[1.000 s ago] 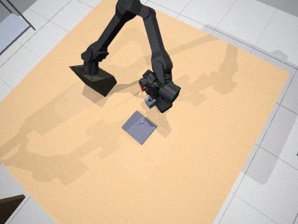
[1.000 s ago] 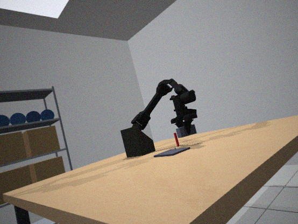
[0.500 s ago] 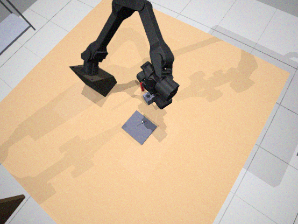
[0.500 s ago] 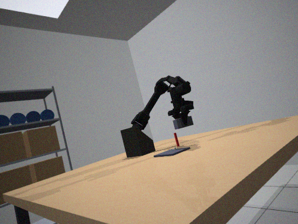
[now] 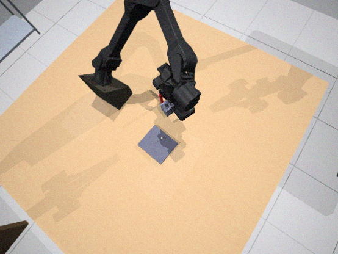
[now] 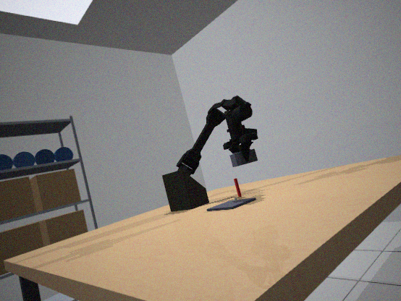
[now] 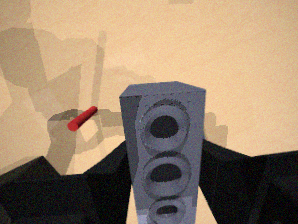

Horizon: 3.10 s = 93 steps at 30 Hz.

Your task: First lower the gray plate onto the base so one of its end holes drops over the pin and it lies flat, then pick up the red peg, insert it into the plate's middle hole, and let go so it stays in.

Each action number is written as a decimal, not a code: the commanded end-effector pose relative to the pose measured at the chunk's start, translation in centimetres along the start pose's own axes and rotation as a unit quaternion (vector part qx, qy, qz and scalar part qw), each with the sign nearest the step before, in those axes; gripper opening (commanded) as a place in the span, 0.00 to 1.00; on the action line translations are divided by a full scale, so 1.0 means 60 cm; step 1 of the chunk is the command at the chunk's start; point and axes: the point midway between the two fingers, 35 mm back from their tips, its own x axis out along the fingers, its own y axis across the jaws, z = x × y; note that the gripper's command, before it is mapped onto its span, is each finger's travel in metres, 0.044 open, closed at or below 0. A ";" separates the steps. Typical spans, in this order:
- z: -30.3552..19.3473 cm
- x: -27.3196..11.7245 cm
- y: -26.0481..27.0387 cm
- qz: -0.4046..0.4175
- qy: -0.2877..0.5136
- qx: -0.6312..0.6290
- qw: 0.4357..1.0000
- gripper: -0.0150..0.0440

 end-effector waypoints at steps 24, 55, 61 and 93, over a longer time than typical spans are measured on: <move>-0.120 0.063 -0.057 -0.002 0.004 0.019 1.000 0.25; -0.231 0.127 -0.078 -0.002 0.004 0.037 0.999 0.25; -0.231 0.128 -0.077 -0.002 0.004 0.037 0.999 0.25; -0.234 0.162 -0.078 -0.002 0.004 0.037 0.999 0.25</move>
